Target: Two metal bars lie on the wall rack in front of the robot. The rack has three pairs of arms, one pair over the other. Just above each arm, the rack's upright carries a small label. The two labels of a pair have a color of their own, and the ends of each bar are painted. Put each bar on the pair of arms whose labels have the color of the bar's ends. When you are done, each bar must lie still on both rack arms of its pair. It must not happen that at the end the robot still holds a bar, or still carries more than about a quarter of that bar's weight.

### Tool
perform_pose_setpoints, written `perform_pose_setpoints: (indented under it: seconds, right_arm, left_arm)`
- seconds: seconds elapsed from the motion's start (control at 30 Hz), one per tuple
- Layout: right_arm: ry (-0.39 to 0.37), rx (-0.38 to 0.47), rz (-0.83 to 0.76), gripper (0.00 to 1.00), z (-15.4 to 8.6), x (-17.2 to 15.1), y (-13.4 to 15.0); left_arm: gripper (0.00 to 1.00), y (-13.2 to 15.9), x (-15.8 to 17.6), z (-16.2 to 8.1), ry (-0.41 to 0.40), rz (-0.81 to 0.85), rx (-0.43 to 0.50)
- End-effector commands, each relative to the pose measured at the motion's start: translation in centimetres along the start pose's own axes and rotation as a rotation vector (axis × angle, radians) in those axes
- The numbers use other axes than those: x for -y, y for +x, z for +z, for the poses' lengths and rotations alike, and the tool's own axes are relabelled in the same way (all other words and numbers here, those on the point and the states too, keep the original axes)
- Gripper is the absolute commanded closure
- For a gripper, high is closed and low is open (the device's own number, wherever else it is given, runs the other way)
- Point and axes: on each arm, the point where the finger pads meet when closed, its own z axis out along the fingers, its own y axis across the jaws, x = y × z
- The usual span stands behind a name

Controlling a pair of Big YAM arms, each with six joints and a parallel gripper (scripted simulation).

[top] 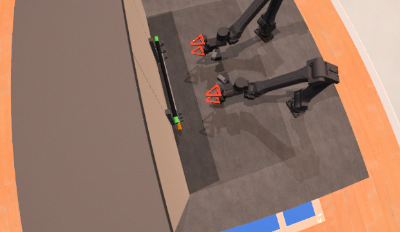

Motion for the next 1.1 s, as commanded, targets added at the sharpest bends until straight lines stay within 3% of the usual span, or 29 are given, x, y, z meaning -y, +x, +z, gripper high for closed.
perform_pose_setpoints:
  seconds: [0.0,1.07]
  right_arm:
    - [0.054,-0.018,0.008,0.00,1.0,2.1,0.7]
    - [0.069,-0.020,0.013,0.00,1.4,2.8,0.6]
  left_arm:
    - [0.00,-1.3,-4.8,1.2,-0.099,-0.032,0.011]
    - [0.00,-1.5,-6.4,1.7,-0.130,-0.045,0.011]
